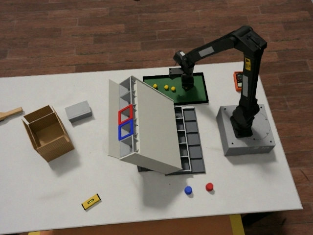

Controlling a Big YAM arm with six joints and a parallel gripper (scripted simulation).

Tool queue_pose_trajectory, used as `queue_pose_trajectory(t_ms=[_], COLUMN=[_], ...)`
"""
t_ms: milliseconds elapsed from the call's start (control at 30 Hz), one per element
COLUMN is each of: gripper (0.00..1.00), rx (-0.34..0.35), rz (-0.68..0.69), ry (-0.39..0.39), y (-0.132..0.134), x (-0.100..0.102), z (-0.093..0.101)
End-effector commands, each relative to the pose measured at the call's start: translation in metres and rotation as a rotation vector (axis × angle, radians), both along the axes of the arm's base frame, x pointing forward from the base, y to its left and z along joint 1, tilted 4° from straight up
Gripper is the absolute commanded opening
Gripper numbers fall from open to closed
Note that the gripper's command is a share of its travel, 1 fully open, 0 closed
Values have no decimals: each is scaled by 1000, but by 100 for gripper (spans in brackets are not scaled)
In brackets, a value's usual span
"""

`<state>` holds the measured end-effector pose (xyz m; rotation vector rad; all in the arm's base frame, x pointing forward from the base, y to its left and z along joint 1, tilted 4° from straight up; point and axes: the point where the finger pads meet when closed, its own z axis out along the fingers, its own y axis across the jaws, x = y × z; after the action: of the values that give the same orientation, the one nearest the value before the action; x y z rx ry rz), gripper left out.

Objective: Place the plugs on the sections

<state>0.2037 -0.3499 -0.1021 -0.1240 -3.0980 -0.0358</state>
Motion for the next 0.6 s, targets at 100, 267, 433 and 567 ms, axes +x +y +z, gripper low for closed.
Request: queue_pose_trajectory(t_ms=[100, 267, 433, 567], gripper=[80, 80, 80, 80], rx=[-8, -9, -10, -10], rz=[2, 1, 0, 0], ry=[-6, -6, -7, -7], y=[3, 4, 4, 5], x=[4, 4, 4, 4], z=[-1, 0, 1, 1])
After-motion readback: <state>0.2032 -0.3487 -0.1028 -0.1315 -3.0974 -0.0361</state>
